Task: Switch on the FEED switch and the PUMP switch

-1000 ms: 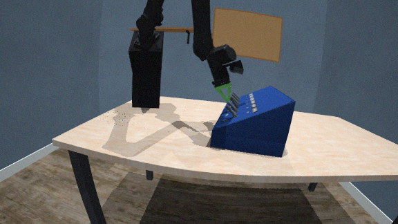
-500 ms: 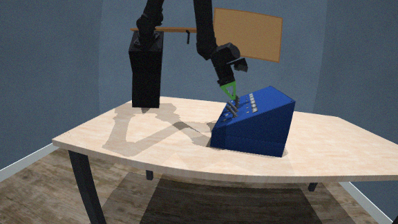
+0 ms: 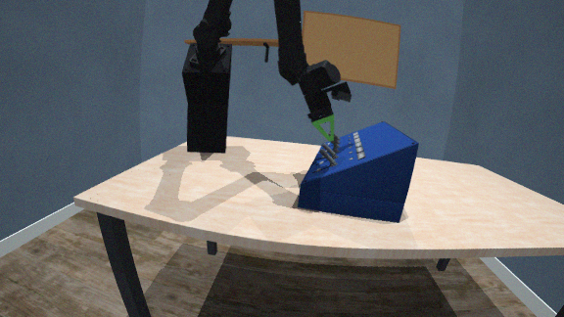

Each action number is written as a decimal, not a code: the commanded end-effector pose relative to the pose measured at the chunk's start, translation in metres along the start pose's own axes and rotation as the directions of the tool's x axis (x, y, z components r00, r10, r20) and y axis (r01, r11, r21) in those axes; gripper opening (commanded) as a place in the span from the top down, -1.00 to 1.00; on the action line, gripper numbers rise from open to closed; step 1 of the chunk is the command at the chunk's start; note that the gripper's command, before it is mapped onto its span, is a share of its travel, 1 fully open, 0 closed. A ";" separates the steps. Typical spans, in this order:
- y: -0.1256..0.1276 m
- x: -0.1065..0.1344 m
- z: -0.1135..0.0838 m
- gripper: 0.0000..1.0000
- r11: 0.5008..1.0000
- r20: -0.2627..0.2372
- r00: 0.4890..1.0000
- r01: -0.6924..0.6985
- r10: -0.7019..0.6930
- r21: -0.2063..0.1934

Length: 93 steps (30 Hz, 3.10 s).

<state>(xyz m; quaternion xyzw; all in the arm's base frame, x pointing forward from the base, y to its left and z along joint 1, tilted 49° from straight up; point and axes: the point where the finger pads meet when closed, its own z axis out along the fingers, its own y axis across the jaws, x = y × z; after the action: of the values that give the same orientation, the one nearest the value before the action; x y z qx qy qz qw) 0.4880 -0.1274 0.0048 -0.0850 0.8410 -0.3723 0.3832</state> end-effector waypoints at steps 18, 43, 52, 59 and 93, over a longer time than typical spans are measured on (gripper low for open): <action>-0.003 -0.018 0.002 1.00 1.000 0.041 0.999 -0.027 0.027 0.008; -0.001 -0.001 -0.016 1.00 1.000 0.053 0.998 -0.026 0.026 0.005; 0.002 0.005 -0.076 1.00 1.000 0.034 0.999 -0.015 0.015 -0.006; 0.002 0.007 -0.109 1.00 1.000 0.033 0.999 -0.015 0.015 -0.005; 0.220 0.037 -0.127 1.00 0.999 0.042 0.999 -0.032 0.033 -0.012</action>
<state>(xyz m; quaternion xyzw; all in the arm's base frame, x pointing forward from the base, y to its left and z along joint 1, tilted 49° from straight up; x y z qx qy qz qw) 0.3928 0.0751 -0.1256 -0.1282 0.8379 -0.3825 0.3677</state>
